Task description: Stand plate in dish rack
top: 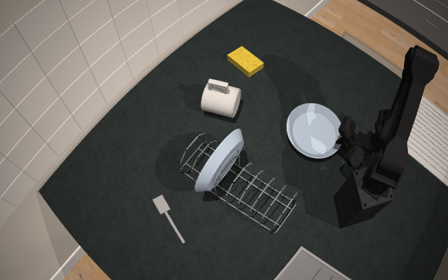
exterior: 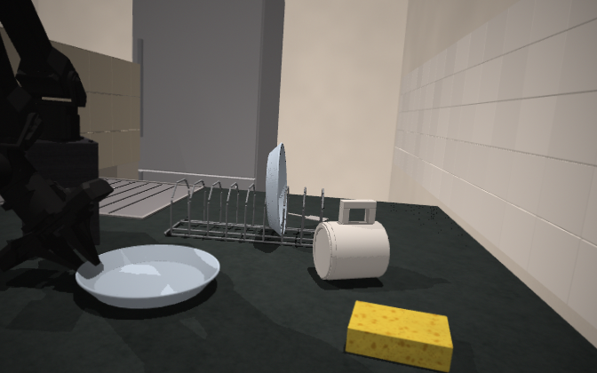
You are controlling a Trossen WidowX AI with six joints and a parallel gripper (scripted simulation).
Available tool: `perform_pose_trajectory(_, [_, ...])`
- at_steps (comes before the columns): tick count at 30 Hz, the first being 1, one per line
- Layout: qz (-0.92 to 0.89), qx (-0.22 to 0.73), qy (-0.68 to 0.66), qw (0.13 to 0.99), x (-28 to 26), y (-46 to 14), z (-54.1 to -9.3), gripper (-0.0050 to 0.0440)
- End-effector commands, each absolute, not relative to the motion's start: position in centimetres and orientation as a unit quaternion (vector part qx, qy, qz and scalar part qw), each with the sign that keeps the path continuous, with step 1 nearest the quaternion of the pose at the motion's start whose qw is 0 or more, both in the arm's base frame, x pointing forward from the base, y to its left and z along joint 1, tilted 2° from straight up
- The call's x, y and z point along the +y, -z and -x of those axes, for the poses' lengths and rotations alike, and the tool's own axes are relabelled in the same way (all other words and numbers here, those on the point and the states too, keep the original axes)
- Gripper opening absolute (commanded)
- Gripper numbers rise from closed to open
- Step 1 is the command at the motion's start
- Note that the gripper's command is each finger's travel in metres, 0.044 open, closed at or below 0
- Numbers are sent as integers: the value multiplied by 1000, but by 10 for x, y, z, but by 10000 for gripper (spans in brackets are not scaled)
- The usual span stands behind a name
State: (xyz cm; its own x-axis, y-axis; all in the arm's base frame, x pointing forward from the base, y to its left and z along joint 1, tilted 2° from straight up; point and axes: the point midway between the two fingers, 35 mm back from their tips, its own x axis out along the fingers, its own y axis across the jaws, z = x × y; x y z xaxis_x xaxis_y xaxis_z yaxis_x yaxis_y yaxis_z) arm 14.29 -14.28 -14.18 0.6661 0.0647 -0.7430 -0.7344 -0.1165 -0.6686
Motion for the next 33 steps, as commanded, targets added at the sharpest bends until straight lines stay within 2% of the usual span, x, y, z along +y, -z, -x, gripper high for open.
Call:
perform_pose_trajectory(1, [672,250,-324,617,-143,143,-143,94])
perform_pose_trajectory(21, [673,249,-324,616,-143,142,-143,94])
perform_pose_trajectory(22, [673,249,-324,616,-143,142,-143,70])
perform_pose_trajectory(33, [673,249,-324,616,-143,142,-143,10])
